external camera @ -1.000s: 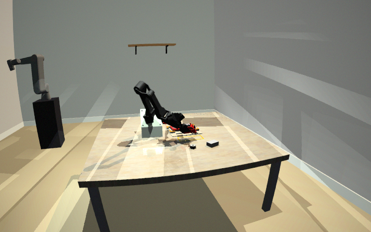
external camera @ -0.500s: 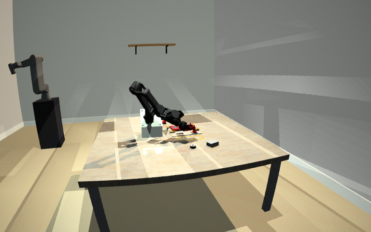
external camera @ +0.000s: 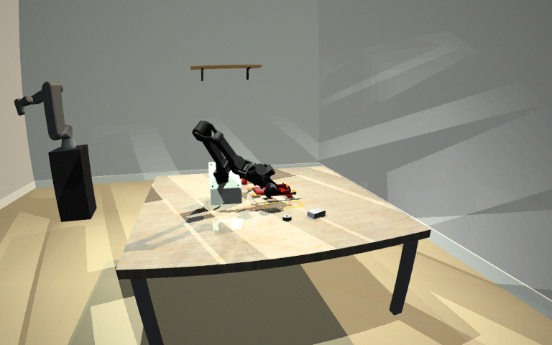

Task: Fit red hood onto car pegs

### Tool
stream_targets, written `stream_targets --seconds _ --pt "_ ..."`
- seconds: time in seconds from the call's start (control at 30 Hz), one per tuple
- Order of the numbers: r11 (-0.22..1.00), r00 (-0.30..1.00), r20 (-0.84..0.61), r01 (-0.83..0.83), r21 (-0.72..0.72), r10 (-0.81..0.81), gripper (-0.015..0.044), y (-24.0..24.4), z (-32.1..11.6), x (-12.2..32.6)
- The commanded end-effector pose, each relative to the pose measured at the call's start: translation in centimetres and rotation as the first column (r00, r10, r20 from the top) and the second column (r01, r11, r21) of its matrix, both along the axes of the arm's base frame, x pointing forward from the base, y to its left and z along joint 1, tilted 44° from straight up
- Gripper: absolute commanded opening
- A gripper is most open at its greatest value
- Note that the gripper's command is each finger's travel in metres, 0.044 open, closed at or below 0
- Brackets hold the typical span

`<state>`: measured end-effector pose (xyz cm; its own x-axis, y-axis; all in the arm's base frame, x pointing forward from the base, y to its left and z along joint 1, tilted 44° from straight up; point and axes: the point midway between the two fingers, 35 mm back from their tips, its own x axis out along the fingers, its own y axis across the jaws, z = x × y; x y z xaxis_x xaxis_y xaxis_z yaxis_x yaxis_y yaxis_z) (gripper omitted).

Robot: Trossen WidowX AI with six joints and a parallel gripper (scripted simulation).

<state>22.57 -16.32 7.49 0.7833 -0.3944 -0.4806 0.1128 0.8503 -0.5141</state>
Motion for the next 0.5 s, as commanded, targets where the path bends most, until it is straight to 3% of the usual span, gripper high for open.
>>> stream_targets --seconds 0.0,0.47 --pt "0.997 0.998 0.036 0.043 0.067 -0.045 0.0 -0.06 0.06 0.02" --pt "0.932 0.968 0.128 0.166 0.323 -0.216 0.0 -0.08 0.05 0.03"
